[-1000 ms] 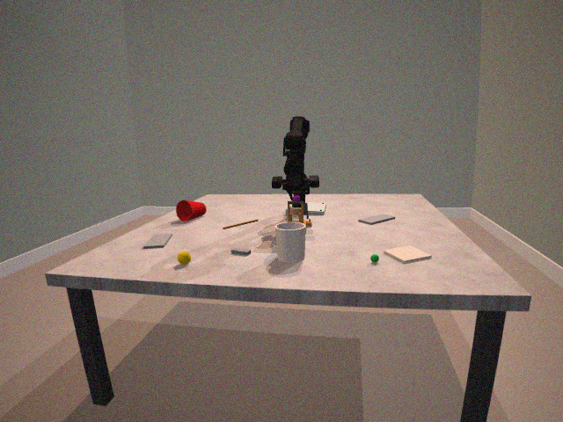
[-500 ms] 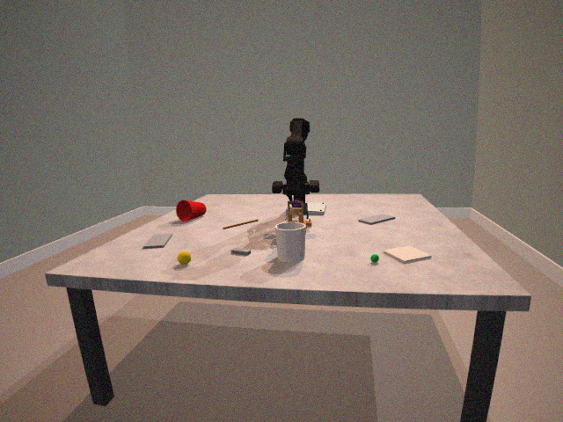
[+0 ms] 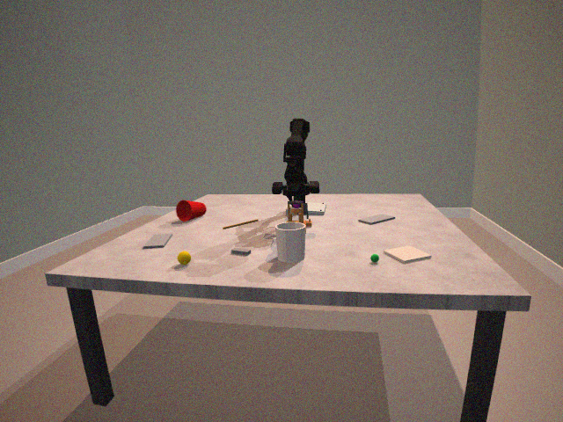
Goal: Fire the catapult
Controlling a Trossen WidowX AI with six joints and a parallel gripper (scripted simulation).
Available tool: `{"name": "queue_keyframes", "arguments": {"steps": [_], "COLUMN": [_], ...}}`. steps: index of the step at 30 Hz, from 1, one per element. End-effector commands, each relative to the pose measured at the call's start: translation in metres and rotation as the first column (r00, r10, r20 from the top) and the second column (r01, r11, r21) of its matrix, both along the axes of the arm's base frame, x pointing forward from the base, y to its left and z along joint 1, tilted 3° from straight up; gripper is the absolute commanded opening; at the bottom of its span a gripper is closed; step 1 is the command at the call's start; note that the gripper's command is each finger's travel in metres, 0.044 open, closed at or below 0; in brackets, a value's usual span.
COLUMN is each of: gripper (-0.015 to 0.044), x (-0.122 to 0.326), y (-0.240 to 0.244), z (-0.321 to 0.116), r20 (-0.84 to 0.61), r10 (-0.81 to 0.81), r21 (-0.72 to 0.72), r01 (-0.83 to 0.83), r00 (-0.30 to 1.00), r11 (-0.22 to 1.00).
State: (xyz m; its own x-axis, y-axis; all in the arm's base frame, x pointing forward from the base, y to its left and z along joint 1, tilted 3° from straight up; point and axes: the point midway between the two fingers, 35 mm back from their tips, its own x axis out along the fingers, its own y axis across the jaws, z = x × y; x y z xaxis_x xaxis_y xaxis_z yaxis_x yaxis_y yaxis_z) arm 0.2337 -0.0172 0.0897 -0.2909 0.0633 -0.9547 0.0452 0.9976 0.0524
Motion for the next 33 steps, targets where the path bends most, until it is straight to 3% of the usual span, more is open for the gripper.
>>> {"name": "queue_keyframes", "arguments": {"steps": [1, 4, 10, 14, 16, 33], "gripper": [0.0210, 0.0289, 0.0440, 0.0440, 0.0440, 0.0440], "x": [0.000, 0.001, -0.004, -0.013, 0.003, 0.212], "y": [0.000, -0.001, -0.004, -0.004, -0.004, -0.022], "z": [0.001, 0.008, 0.082, 0.111, 0.091, 0.166], "r20": [0.000, 0.019, 0.201, 0.273, 0.241, 0.727], "r10": [0.000, -0.001, -0.005, -0.005, -0.010, -0.035], "r21": [0.000, -0.002, -0.023, -0.033, -0.024, -0.027], "r01": [0.000, 0.001, 0.009, 0.014, 0.016, 0.080], "r00": [1.000, 1.000, 0.980, 0.962, 0.970, 0.686], "r11": [1.000, 1.000, 1.000, 0.999, 1.000, 0.996]}}
